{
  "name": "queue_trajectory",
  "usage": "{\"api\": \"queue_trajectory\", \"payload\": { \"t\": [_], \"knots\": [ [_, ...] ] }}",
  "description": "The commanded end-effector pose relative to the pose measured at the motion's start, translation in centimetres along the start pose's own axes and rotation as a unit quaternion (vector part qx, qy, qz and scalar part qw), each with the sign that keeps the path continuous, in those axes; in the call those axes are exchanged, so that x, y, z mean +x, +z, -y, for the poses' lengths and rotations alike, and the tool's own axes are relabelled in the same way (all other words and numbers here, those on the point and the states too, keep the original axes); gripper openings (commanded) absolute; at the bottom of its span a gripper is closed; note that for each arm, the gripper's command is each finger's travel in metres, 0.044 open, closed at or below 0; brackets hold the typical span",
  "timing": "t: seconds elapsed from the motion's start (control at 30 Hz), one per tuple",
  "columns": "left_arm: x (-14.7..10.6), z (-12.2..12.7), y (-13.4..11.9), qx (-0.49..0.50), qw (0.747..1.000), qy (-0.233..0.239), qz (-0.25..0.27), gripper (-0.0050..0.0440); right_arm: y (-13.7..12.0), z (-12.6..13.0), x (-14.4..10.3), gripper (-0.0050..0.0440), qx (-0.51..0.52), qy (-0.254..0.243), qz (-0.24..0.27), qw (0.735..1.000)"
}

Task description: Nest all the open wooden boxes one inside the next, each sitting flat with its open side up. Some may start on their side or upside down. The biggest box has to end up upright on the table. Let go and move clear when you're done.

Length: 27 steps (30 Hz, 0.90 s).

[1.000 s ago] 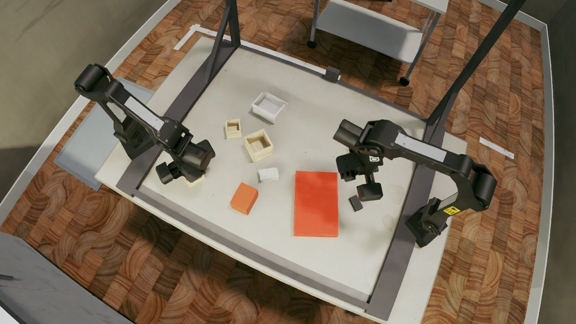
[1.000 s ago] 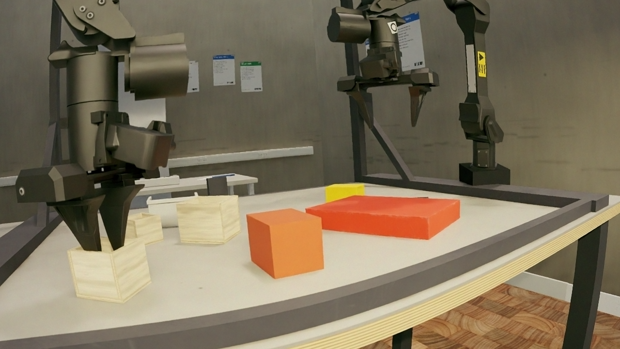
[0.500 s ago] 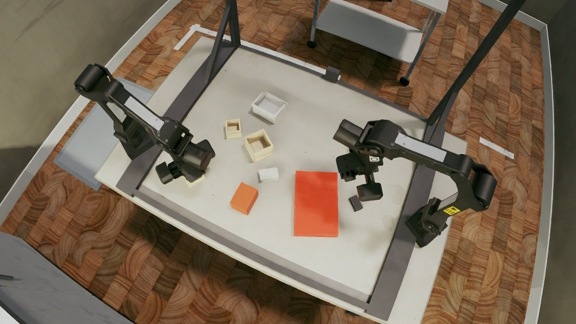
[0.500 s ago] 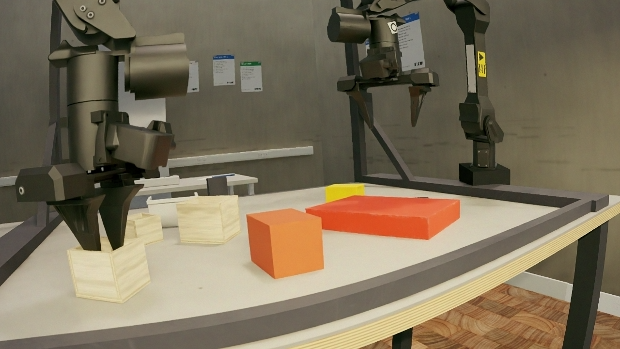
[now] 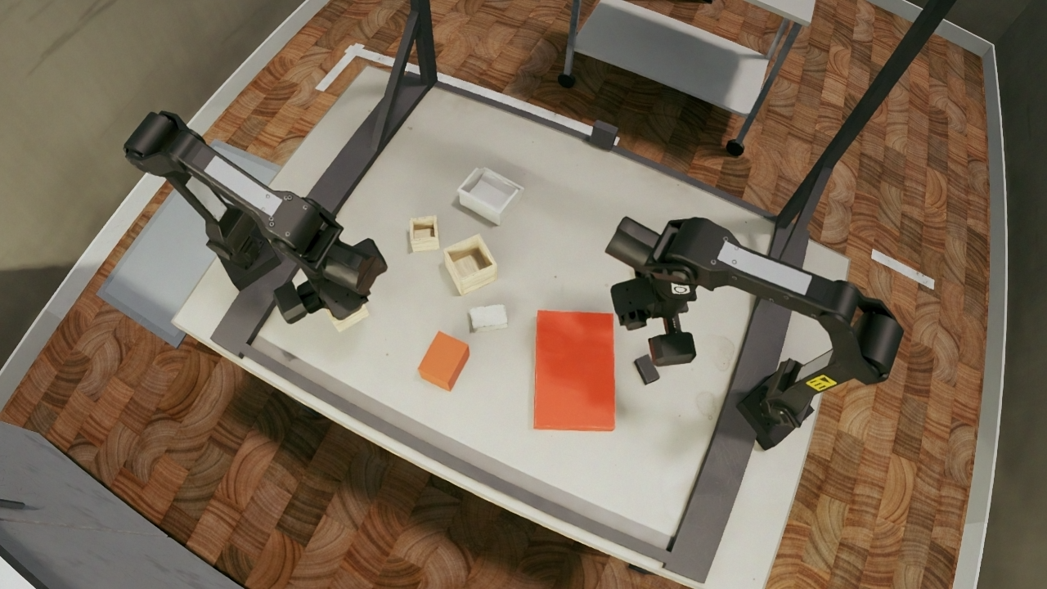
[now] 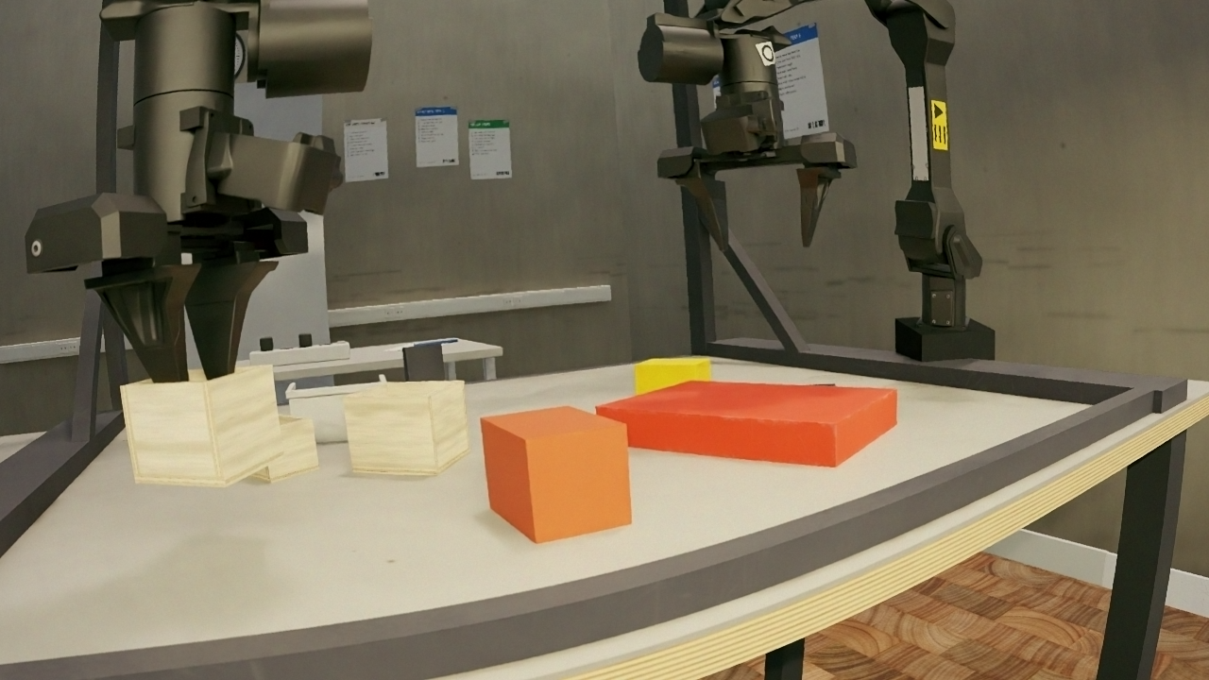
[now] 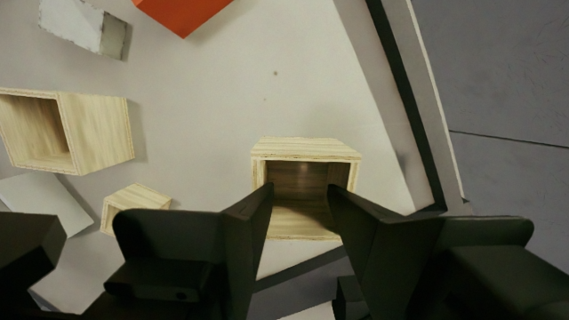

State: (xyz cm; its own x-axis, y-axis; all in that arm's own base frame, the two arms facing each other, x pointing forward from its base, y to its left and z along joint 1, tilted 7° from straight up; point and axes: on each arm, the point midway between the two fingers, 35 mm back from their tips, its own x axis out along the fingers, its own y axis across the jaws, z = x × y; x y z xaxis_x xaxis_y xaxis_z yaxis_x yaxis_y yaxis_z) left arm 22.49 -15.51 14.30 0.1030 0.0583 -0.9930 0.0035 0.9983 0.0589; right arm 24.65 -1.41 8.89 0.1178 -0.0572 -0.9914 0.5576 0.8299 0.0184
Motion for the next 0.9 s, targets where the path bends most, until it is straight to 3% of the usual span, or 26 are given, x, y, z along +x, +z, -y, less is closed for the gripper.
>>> {"api": "queue_trajectory", "payload": {
  "t": [0.0, 0.2, 0.87],
  "knots": [
    [-0.6, 0.0, 0.1, -0.003, 1.0, -0.007, 0.008, 0.04, 0.2, -0.2, -1.4, 0.0263, 0.002, 0.006, 0.009, 1.0],
    [-0.6, 0.0, 0.1, -0.003, 1.0, -0.007, 0.008, 0.04, 0.7, -0.8, -0.7, 0.0263, 0.001, 0.003, 0.005, 1.0],
    [-0.6, 0.0, 0.1, -0.003, 1.0, -0.007, 0.008, 0.04, 3.6, -6.9, -3.0, 0.0263, 0.001, 0.002, 0.003, 1.0]
  ]
}}
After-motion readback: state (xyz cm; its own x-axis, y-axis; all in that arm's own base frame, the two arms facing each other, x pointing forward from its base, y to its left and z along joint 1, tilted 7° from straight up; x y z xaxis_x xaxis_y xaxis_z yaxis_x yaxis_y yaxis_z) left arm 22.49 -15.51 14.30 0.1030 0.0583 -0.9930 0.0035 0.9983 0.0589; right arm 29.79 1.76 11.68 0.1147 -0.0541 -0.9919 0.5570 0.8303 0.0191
